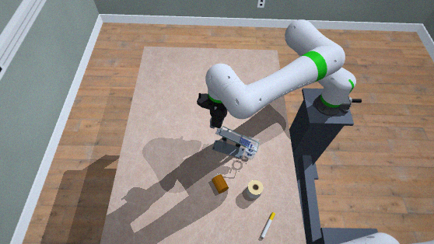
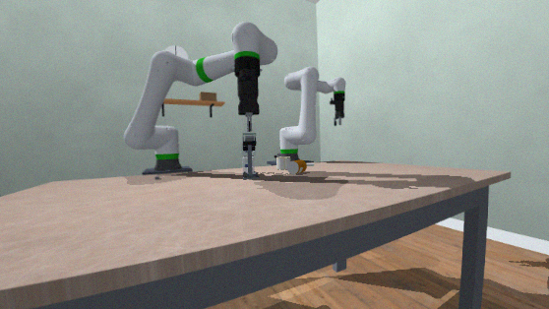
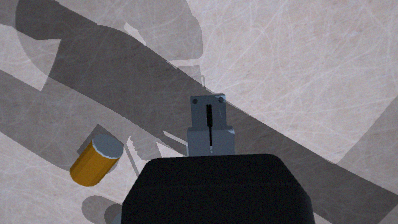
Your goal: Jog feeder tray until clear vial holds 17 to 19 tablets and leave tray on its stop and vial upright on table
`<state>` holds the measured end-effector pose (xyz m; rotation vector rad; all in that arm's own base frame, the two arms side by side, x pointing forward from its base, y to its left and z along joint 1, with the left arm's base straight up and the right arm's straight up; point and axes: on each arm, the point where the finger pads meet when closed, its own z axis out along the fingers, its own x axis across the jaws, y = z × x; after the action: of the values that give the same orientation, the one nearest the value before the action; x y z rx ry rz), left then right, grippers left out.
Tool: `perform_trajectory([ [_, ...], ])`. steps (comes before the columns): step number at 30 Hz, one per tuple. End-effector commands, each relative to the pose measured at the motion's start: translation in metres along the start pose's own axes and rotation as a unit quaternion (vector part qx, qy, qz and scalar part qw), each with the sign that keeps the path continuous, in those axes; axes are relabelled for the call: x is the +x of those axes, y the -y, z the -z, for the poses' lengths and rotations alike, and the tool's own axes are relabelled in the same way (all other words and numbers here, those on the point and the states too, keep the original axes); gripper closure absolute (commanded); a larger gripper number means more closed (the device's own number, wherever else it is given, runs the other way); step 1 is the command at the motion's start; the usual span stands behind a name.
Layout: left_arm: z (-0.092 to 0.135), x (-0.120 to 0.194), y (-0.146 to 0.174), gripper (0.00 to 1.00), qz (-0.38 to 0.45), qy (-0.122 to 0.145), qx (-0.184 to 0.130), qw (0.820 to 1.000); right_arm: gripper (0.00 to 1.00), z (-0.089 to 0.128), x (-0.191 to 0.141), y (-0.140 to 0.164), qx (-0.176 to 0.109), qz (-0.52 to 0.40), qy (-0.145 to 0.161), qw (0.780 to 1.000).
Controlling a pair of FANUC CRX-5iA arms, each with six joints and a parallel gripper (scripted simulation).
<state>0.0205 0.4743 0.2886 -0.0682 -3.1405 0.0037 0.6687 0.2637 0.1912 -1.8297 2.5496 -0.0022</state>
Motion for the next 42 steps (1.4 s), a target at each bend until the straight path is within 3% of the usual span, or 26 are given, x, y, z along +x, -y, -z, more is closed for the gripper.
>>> perform_trajectory([
  [1, 0.001, 0.0, 0.0, 0.0, 0.0, 0.0, -0.001, 1.0, 1.0, 0.004, -0.001, 0.009, -0.001, 0.0, -0.001, 1.0],
  [30, 0.001, 0.0, 0.0, 0.0, 0.0, 0.0, -0.001, 1.0, 1.0, 0.004, -0.001, 0.009, -0.001, 0.0, -0.001, 1.0],
  [42, 0.001, 0.0, 0.0, 0.0, 0.0, 0.0, -0.001, 1.0, 1.0, 0.025, -0.001, 0.009, -0.001, 0.0, -0.001, 1.0],
])
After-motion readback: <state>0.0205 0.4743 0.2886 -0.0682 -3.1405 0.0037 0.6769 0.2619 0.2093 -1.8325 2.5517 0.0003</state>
